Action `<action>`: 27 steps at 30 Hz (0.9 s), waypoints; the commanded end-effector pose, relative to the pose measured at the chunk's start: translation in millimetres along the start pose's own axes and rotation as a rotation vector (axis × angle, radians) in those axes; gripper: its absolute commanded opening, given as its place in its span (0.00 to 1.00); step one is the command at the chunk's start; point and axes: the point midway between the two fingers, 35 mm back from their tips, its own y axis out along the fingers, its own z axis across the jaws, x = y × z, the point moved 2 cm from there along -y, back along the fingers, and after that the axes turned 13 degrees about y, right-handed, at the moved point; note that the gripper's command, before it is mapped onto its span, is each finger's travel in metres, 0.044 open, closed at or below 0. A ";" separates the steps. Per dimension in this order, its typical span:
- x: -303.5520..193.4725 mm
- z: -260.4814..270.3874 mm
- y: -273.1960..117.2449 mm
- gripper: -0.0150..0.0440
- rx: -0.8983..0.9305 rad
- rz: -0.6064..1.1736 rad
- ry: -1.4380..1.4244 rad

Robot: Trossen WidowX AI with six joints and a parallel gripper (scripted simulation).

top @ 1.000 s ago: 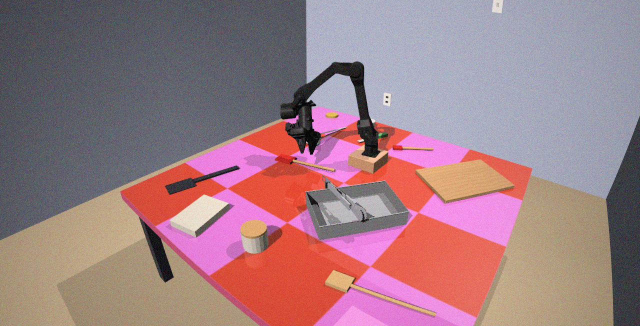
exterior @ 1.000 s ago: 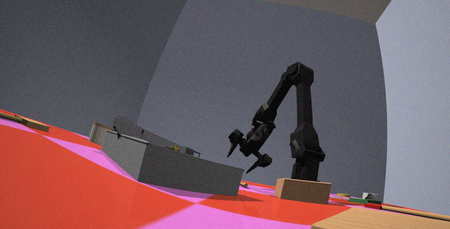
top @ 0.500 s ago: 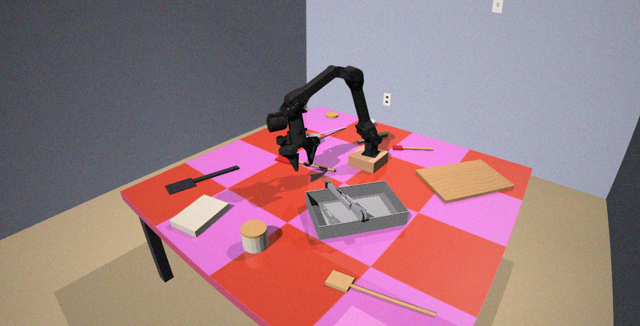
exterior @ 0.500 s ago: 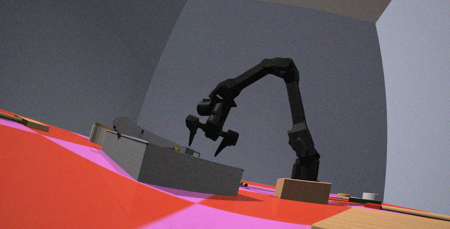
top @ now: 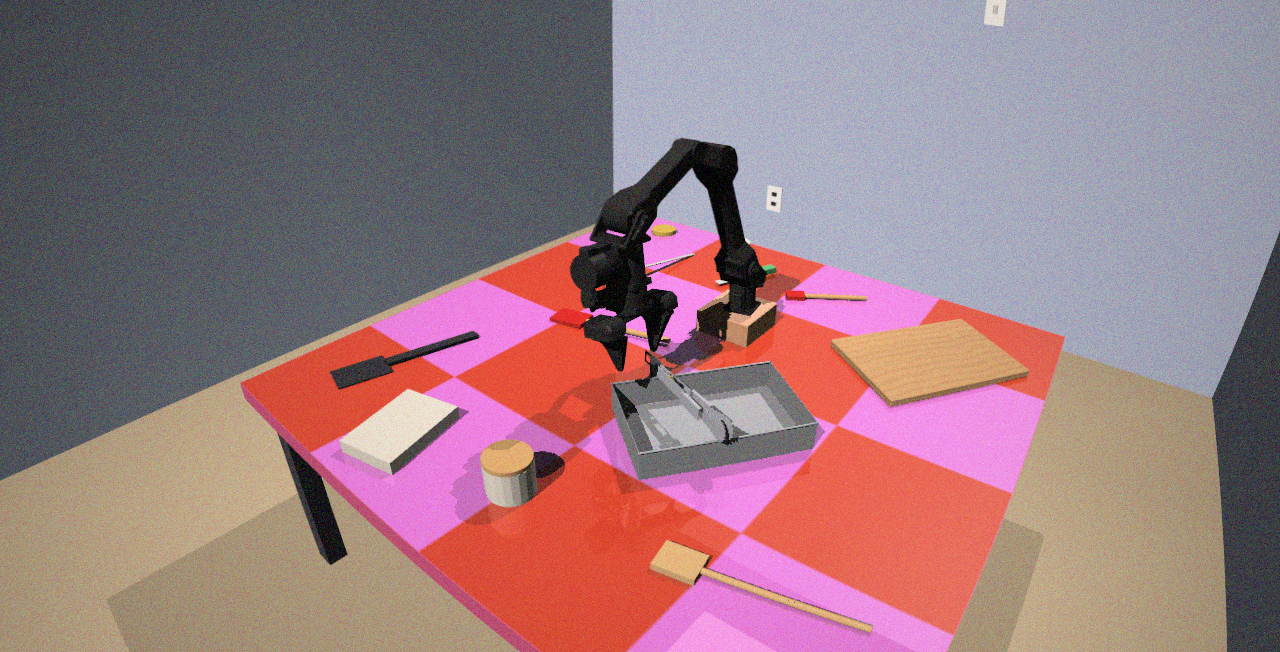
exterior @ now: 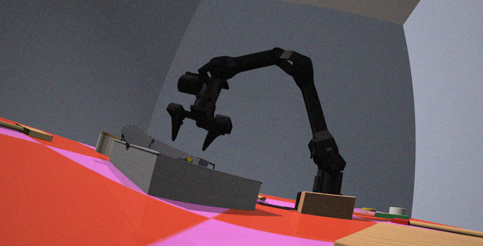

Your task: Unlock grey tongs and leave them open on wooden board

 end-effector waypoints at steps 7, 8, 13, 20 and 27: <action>-71.8 -4.0 16.0 1.00 -0.008 -0.090 0.234; -87.0 -7.2 19.4 1.00 -0.004 -0.110 0.286; -124.8 -18.4 28.0 1.00 0.018 -0.158 0.415; -124.8 -18.4 28.0 1.00 0.018 -0.158 0.415; -127.7 -26.3 28.2 1.00 0.017 -0.158 0.415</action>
